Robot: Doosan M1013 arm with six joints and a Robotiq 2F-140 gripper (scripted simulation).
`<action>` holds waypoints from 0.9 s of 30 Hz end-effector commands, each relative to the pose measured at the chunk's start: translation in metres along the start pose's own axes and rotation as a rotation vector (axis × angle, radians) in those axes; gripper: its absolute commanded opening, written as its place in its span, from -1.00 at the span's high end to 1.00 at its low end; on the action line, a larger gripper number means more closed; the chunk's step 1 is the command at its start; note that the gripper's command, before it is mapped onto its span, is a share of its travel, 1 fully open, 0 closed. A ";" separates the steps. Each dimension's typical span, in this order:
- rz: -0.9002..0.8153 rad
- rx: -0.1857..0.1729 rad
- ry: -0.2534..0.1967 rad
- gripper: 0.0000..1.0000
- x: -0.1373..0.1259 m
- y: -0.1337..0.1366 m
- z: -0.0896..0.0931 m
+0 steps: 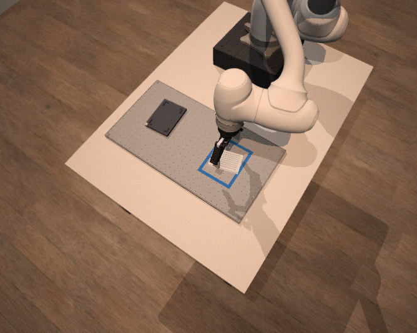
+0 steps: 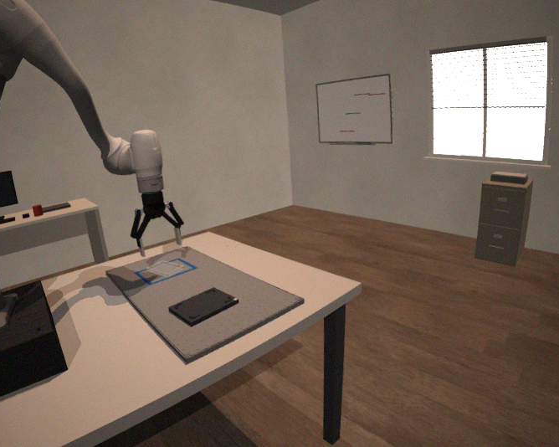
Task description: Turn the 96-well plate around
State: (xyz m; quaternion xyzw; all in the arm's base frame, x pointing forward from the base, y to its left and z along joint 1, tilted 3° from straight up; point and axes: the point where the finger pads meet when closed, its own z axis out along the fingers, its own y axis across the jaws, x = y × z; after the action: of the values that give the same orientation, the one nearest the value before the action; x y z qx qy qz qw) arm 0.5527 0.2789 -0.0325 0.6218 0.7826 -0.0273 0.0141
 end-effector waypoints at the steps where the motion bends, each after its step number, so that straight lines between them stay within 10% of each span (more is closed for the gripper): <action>1: -0.170 0.003 0.013 -1.00 0.000 0.000 0.000; 27: -0.241 0.003 0.013 -1.00 0.000 0.000 0.000</action>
State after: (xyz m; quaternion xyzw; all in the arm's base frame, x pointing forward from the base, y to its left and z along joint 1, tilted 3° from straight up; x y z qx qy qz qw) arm 0.5527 0.2789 -0.0325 0.5235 0.8516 -0.0257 0.0046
